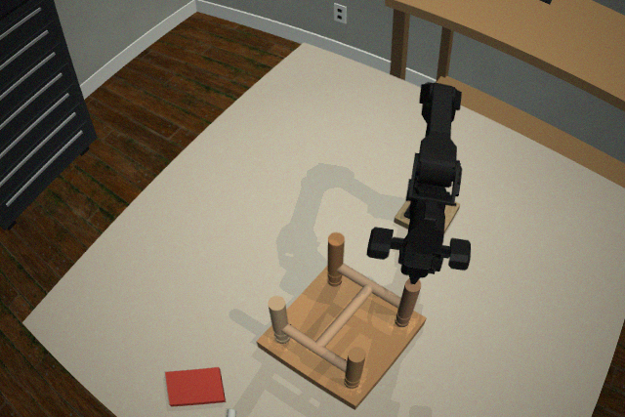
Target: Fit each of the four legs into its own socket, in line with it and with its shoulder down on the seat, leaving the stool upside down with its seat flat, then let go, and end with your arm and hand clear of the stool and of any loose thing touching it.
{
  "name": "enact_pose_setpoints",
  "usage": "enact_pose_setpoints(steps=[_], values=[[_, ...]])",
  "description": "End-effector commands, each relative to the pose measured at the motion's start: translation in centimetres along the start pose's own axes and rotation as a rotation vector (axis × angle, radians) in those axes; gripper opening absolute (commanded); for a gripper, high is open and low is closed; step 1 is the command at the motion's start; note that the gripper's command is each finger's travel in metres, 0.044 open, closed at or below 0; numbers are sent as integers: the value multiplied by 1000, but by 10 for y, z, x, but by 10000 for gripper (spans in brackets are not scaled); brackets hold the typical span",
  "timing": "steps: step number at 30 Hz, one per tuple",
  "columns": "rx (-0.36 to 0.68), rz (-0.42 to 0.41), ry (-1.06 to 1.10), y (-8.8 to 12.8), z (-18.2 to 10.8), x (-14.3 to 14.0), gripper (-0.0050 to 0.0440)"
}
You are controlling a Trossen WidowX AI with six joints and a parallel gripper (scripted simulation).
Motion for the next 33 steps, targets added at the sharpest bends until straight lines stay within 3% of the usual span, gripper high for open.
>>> enact_pose_setpoints(steps=[1, 11, 15, 26, 33], values=[[-13, -1, -1, 7, 5, 0, 0], [-30, 4, 2, 23, 9, 2, 0], [-21, 0, -6, 20, 7, -1, 0], [-5, -116, -391, 43, -19, -115, 0], [3, -164, -562, 56, -43, -157, 0]])
Point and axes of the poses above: the point midway between the two fingers, 35 mm back from their tips, its own y axis back along the fingers, its own x axis across the jaws, z = x × y, the point moved 1 cm from there along y, back along the fingers, and after that the axes turned 5 degrees about -y, right-handed, at the moved point
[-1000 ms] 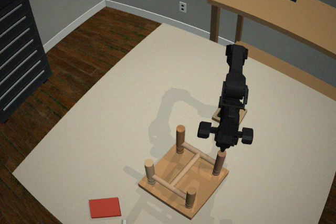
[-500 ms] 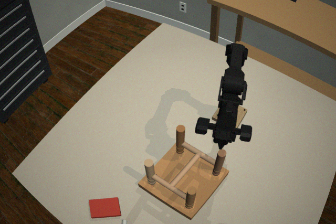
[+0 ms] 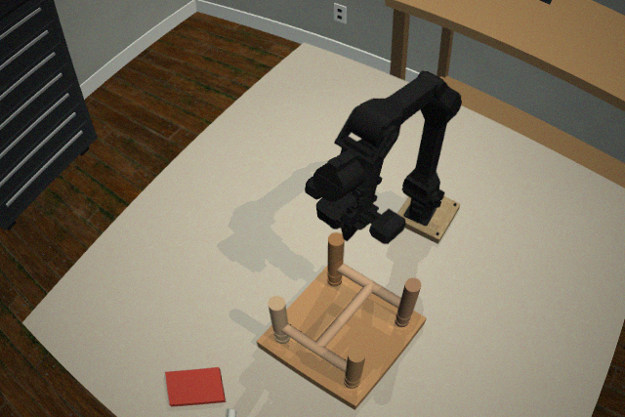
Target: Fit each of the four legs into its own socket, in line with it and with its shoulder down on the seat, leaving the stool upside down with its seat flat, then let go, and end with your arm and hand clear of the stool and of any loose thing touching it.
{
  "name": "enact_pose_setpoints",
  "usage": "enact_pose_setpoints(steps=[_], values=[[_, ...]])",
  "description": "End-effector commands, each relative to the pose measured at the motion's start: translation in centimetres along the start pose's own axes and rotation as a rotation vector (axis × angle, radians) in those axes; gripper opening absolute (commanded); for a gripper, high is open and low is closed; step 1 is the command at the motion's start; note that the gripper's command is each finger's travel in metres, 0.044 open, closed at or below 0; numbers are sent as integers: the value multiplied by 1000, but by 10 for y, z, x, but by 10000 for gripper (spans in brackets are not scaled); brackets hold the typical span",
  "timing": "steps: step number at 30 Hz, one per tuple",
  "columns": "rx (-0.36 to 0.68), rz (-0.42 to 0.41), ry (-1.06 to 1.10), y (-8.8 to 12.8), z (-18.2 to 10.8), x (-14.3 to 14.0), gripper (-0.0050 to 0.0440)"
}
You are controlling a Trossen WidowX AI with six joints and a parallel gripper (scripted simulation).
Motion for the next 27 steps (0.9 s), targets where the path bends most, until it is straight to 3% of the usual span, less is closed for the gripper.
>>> enact_pose_setpoints(steps=[1, 14, 20, 27], values=[[-19, -25, -97, 10, -1, -27, 0], [-19, -25, -97, 10, -1, -27, 0], [-19, -25, -97, -11, -8, -28, 0], [-19, -25, -97, -20, -9, -28, 0]])
Point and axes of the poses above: the point midway between the two fingers, 35 mm back from their tips, its own y axis back along the fingers, its own x axis across the jaws, z = x × y, the point moved 1 cm from there along y, back along the fingers, and after that the axes turned 5 degrees about -y, right-handed, at the moved point
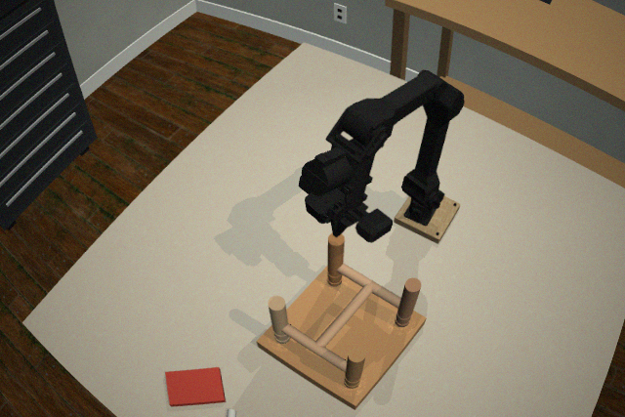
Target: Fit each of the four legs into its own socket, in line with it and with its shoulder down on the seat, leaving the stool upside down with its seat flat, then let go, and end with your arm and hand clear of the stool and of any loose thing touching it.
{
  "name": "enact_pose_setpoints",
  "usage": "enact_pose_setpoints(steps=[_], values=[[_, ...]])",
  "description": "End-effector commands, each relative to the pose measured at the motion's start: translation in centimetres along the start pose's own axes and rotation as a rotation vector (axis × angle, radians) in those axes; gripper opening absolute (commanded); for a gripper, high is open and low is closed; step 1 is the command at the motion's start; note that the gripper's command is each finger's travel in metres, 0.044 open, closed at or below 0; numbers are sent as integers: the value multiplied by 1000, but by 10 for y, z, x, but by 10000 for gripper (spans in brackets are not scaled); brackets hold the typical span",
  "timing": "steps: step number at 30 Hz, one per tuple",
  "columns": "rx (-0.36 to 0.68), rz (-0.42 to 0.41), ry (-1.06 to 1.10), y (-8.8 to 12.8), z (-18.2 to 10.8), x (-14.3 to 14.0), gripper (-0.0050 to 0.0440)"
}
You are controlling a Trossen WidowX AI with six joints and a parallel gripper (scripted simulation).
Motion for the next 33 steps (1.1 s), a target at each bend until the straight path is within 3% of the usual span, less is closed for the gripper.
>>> enact_pose_setpoints(steps=[1, 33], values=[[-5, -2, -4, -5, -3, -1, 0], [-5, -2, -4, -31, -9, -1, 0]])
Point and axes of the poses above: the point midway between the two fingers, 35 mm back from their tips, its own y axis back along the fingers, its own x axis across the jaws, z = x × y, the point moved 1 cm from there along y, back along the fingers, and after that the axes turned 5 degrees about -y, right-handed, at the moved point
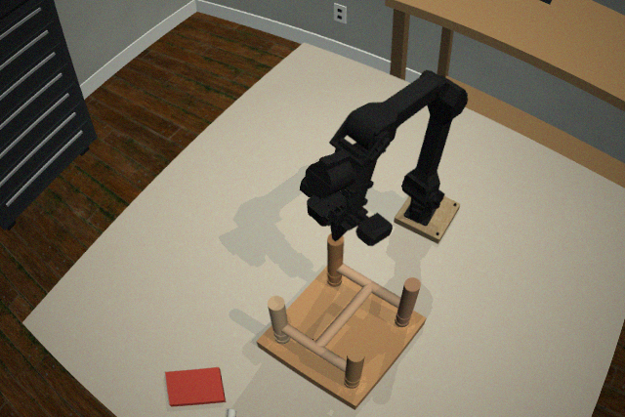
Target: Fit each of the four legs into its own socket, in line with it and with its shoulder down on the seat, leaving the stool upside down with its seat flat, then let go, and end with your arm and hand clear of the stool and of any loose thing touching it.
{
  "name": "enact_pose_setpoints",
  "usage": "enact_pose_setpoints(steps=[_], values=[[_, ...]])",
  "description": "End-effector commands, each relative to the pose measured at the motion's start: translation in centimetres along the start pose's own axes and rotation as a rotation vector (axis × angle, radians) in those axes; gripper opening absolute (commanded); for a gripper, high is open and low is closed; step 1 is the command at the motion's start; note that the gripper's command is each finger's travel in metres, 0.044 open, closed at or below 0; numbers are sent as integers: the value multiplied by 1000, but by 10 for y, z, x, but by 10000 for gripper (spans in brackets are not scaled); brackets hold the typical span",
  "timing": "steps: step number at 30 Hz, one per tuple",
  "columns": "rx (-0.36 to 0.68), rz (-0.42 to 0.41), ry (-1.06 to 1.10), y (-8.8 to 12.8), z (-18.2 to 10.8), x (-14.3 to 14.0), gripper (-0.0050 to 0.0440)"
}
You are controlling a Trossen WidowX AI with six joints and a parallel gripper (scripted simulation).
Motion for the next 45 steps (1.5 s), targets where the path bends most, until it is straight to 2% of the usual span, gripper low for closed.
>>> enact_pose_setpoints(steps=[1, 45], values=[[38, 0, -3, -18, -6, 0, 0], [38, 0, -3, -25, -8, 0, 0]])
Point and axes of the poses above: the point midway between the two fingers, 35 mm back from their tips, its own y axis back along the fingers, its own x axis across the jaws, z = x × y, the point moved 1 cm from there along y, back along the fingers, and after that the axes turned 5 degrees about -y, right-handed, at the moved point
